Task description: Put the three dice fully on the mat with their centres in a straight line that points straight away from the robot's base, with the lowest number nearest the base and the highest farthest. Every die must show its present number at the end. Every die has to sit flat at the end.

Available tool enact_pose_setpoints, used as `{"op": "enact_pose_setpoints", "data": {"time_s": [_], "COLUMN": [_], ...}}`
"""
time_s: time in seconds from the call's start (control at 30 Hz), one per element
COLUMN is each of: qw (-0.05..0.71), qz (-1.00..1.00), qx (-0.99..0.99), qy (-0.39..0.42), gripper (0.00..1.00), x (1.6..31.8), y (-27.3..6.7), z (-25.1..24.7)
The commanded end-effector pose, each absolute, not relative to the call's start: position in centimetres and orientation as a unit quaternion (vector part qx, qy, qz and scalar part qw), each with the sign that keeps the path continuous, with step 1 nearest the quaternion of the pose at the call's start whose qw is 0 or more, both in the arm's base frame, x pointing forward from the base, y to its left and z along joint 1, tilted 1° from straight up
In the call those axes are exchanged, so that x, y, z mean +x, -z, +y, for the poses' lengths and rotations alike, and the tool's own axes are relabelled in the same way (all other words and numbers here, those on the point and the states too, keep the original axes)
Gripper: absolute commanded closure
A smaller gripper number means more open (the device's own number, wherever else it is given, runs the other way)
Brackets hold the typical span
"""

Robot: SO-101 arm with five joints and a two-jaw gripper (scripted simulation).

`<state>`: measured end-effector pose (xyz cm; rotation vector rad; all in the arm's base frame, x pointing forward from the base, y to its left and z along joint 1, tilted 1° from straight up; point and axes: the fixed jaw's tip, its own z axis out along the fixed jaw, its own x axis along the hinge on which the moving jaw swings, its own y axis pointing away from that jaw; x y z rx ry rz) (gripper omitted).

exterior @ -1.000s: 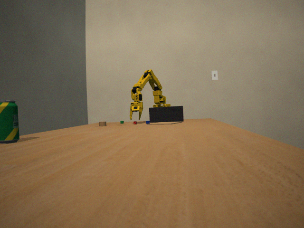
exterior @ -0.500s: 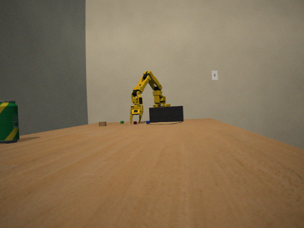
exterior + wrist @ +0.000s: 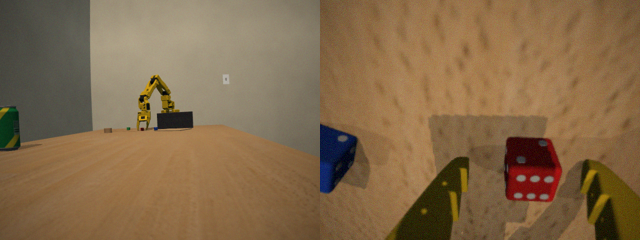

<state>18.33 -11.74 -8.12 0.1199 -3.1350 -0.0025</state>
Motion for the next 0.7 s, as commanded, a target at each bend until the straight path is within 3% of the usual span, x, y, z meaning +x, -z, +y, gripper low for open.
{"op": "enact_pose_setpoints", "data": {"time_s": [0.0, 0.67], "qw": [0.003, 0.002], "qz": [-0.999, -0.999], "qx": [0.038, 0.038], "qy": [0.002, 0.002], "gripper": [0.75, 0.86], "x": [18.25, 18.30], "y": [8.41, 8.41], "z": [-11.89, -12.51]}}
